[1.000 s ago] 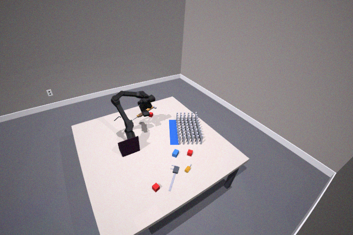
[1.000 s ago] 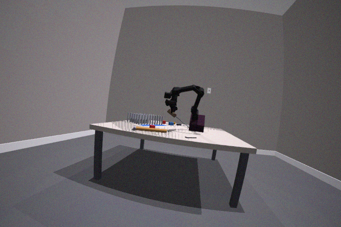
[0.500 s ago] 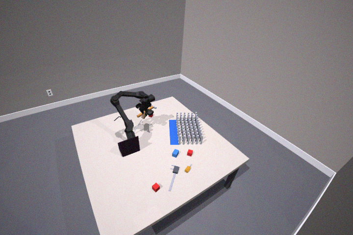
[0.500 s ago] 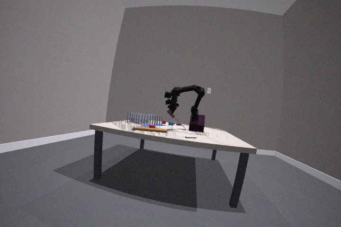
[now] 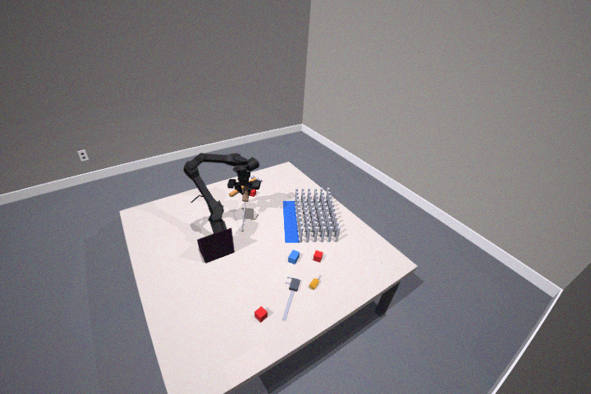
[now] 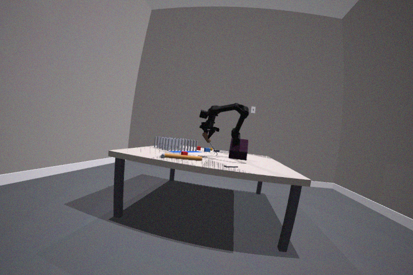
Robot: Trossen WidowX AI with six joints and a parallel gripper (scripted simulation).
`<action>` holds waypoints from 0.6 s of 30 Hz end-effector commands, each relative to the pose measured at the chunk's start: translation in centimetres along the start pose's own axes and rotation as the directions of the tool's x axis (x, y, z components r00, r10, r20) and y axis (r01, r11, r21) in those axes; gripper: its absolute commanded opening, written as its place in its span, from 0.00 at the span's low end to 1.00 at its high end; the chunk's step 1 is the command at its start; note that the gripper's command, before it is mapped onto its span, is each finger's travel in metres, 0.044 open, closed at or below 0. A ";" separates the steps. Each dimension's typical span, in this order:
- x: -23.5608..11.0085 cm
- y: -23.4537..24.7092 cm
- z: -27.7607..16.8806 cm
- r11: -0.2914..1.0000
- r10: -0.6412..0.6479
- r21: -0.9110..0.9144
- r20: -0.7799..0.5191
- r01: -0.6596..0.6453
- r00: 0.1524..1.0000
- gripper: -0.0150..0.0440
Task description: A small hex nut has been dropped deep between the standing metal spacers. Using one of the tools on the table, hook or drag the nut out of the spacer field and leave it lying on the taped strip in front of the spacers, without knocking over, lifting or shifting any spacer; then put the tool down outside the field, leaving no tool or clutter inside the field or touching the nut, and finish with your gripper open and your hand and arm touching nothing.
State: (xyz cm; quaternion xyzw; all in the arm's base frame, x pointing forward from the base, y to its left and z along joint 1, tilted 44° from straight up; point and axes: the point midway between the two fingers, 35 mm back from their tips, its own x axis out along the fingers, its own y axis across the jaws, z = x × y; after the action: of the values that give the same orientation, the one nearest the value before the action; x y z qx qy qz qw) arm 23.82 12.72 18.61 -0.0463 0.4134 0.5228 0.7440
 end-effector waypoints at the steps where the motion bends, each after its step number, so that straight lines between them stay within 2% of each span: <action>1: -0.2 -0.4 -0.3 0.992 -0.040 -0.121 -0.009 0.038 0.999 0.25; 9: -0.4 -1.6 -0.8 0.922 -0.115 -0.375 -0.035 0.094 0.993 0.25; 18: -0.7 -2.9 -1.4 0.766 -0.202 -0.631 -0.061 0.119 0.977 0.25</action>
State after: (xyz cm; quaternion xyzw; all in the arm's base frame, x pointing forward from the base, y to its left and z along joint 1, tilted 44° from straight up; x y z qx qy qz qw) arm 25.17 10.64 17.18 -0.3167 0.2778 0.5616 0.7122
